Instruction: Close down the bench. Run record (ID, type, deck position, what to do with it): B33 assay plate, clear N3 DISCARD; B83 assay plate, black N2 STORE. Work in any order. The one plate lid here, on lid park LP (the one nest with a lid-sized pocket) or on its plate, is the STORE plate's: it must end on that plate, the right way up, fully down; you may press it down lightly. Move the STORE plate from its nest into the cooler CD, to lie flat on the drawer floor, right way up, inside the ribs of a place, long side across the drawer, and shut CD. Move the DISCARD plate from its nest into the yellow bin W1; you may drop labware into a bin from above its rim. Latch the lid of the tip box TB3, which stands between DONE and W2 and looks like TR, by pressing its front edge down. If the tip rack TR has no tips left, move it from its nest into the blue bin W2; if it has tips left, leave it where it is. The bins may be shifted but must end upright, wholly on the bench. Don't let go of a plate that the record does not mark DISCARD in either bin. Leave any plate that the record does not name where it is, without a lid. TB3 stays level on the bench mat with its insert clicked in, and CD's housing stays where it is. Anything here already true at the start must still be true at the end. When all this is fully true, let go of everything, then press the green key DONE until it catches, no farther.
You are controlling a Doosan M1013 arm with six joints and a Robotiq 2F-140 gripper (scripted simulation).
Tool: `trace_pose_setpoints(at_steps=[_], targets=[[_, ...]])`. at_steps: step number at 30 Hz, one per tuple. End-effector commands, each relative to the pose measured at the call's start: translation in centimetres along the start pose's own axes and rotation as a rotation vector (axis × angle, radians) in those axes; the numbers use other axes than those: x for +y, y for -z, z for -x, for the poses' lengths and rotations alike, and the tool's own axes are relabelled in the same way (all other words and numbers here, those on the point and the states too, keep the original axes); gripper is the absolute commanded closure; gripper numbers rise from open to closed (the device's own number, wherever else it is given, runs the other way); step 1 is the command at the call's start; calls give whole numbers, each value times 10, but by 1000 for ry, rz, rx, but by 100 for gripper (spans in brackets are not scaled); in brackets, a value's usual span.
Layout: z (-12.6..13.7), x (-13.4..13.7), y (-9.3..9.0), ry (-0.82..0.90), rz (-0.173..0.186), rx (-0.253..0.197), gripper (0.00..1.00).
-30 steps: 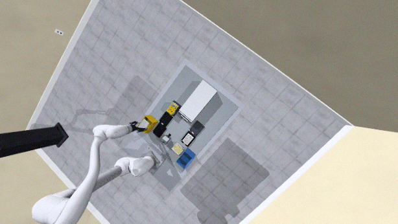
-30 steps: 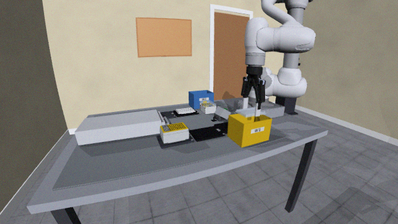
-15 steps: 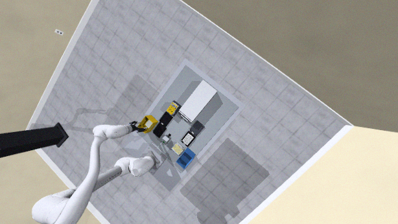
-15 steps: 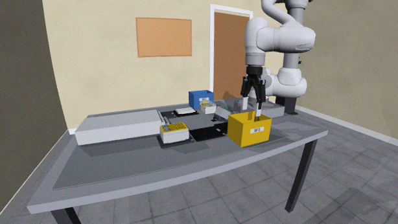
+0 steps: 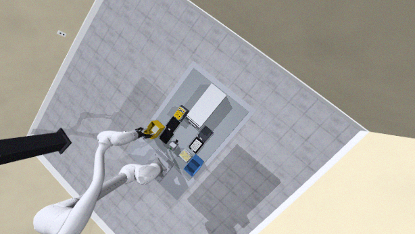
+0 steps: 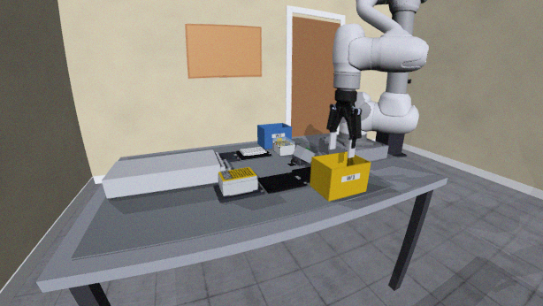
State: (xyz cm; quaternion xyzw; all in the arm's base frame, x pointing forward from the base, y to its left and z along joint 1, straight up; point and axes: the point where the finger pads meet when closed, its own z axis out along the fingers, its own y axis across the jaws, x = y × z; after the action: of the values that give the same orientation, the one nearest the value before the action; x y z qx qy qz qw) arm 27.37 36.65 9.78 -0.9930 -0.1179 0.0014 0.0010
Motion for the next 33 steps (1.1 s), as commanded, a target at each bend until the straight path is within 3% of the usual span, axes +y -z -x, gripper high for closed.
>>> trace_pose_setpoints(at_steps=[1, 23, 24, 33], targets=[[1, 7, 1, 22, -2, -1, 35], [15, 85, 13, 22, -2, -1, 45], [16, 89, 13, 22, -2, -1, 100], [22, 124, 18, 22, -2, -1, 100]])
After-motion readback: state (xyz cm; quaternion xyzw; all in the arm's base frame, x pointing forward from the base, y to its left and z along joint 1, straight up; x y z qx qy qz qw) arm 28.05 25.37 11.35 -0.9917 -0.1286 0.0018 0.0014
